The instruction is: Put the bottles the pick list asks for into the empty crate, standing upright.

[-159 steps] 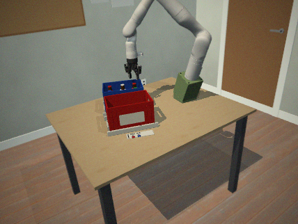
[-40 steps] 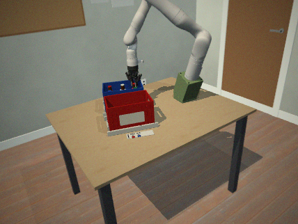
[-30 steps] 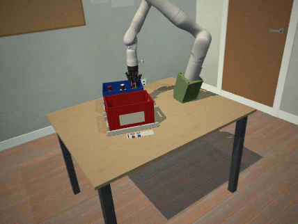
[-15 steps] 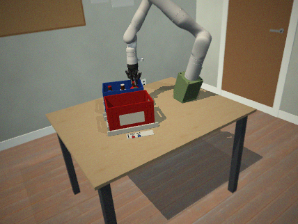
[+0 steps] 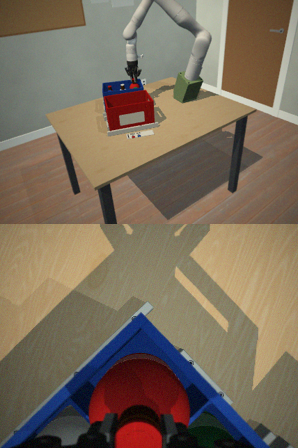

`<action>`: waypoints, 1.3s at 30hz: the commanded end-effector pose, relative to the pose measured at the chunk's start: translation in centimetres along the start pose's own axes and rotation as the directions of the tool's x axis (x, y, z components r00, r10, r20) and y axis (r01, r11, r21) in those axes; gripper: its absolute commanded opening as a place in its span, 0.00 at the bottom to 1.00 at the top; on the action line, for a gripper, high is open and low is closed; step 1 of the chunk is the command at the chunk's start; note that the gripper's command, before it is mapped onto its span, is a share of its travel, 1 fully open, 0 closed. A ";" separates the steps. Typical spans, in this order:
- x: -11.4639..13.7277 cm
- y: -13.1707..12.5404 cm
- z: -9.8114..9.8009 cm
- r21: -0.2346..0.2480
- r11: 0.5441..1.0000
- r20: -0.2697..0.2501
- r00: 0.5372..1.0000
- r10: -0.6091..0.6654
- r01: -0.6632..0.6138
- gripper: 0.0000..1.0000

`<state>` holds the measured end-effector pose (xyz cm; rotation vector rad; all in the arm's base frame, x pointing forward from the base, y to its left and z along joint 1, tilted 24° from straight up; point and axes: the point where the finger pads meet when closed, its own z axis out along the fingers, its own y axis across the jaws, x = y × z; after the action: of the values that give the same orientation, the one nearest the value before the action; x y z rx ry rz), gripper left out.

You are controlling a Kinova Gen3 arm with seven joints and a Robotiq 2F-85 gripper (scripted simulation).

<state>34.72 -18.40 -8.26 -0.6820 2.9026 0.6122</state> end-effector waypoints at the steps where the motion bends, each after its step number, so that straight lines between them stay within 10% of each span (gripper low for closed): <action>1: 0.0 -0.1 -0.6 0.002 1.000 0.001 1.000 0.000 0.000 0.10; 39: 0.0 -0.1 -5.9 0.002 1.000 0.001 1.000 0.000 0.000 0.10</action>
<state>34.69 -20.63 -3.17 -0.6822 2.9026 0.6129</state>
